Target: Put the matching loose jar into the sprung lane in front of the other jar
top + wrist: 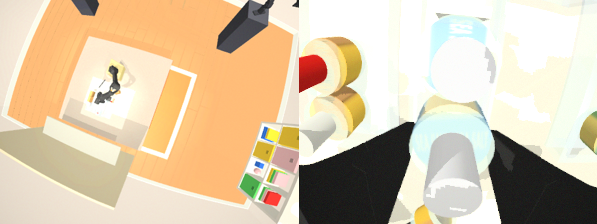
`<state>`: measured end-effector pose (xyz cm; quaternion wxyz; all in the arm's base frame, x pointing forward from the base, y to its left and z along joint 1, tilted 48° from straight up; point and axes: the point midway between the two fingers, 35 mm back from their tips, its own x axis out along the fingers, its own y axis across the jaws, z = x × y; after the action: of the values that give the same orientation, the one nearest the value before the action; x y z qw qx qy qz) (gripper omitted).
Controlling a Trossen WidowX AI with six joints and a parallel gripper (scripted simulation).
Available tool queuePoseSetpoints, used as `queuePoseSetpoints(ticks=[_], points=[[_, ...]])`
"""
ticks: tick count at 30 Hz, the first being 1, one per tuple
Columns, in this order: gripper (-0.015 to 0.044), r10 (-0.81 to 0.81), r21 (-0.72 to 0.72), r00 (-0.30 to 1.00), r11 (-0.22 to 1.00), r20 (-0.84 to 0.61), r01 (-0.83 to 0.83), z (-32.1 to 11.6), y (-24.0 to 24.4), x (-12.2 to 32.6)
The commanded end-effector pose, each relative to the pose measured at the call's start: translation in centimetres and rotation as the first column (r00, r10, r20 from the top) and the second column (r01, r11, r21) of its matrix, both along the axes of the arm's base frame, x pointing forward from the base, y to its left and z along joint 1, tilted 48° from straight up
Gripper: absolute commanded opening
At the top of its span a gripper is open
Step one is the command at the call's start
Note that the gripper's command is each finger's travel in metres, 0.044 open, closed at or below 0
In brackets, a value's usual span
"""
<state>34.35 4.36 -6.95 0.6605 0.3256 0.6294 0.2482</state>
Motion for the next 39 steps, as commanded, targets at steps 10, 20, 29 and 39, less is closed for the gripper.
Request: queuePoseSetpoints(ticks=[10, 20, 29, 39], points=[[0.0, -0.004, 0.003, 1.0, 1.0, 0.02, 0.004, -0.06, 0.24, 0.54], [0.0, -0.004, 0.003, 1.0, 1.0, 0.02, 0.004, -0.25, 0.46, 0.52], [0.0, -0.004, 0.004, 1.0, 1.0, 0.02, 0.004, -0.42, 0.66, 0.5], [0.0, -0.004, 0.004, 1.0, 1.0, 0.02, 0.004, -0.61, 0.88, 0.47]])
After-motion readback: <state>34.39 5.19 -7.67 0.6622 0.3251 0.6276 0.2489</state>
